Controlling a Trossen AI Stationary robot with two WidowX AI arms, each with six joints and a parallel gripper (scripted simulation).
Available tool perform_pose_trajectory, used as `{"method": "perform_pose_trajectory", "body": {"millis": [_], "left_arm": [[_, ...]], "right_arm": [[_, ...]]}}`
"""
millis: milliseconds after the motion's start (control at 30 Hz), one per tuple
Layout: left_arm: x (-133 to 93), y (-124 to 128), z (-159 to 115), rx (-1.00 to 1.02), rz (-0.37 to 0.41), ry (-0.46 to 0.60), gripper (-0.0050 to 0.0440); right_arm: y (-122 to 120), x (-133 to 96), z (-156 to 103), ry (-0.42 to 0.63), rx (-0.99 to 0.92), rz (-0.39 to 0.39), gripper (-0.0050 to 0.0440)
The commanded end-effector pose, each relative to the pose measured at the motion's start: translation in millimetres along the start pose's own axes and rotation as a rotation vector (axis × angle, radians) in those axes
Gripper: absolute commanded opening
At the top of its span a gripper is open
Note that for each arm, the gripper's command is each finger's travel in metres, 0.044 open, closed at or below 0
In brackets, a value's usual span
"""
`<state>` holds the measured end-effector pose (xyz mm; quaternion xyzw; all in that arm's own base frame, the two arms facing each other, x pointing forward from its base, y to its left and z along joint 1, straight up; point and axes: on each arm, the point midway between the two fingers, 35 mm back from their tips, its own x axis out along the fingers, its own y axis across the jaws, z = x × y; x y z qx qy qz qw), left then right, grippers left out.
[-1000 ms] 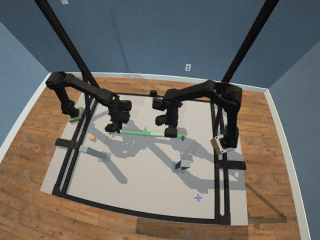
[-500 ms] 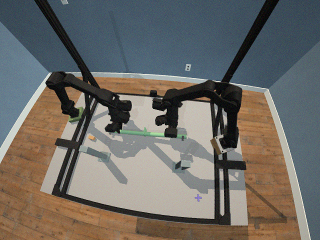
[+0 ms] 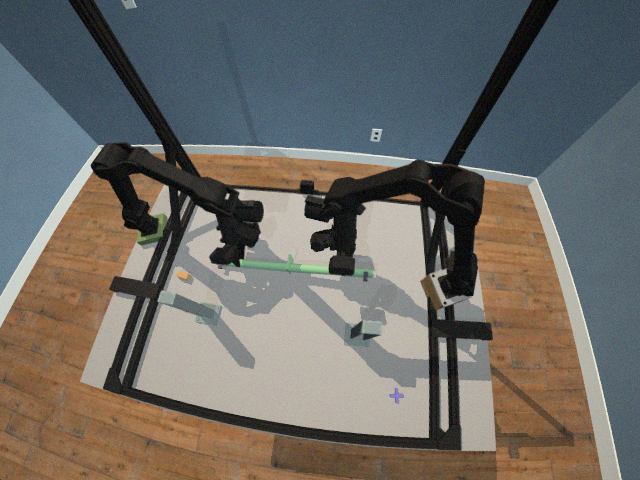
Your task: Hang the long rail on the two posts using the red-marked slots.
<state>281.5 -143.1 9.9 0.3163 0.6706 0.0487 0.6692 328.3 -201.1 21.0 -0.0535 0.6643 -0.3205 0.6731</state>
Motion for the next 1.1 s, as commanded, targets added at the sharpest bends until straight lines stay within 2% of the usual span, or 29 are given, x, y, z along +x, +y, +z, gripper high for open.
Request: {"method": "perform_pose_trajectory", "body": {"millis": [0, 200, 467, 1067], "left_arm": [[-0.4, 0.7, 0.9, -0.002, 0.004, -0.005, 0.0], [-1.8, 1.4, 1.1, -0.017, 0.003, -0.032, 0.0], [-5.1, 3.1, 1.4, -0.051, -0.001, -0.09, 0.0], [-5.1, 3.2, 1.4, -0.051, -0.001, -0.091, 0.0]], "right_arm": [[0.6, 3.0, -1.2, 0.009, -0.005, -0.002, 0.0], [-5.3, -7.9, -0.2, 0.034, -0.019, -0.001, 0.0], [-19.5, -33.9, -0.4, 0.09, -0.051, 0.0, 0.0], [-19.8, -34.6, -0.4, 0.091, -0.051, 0.0, 0.0]]}}
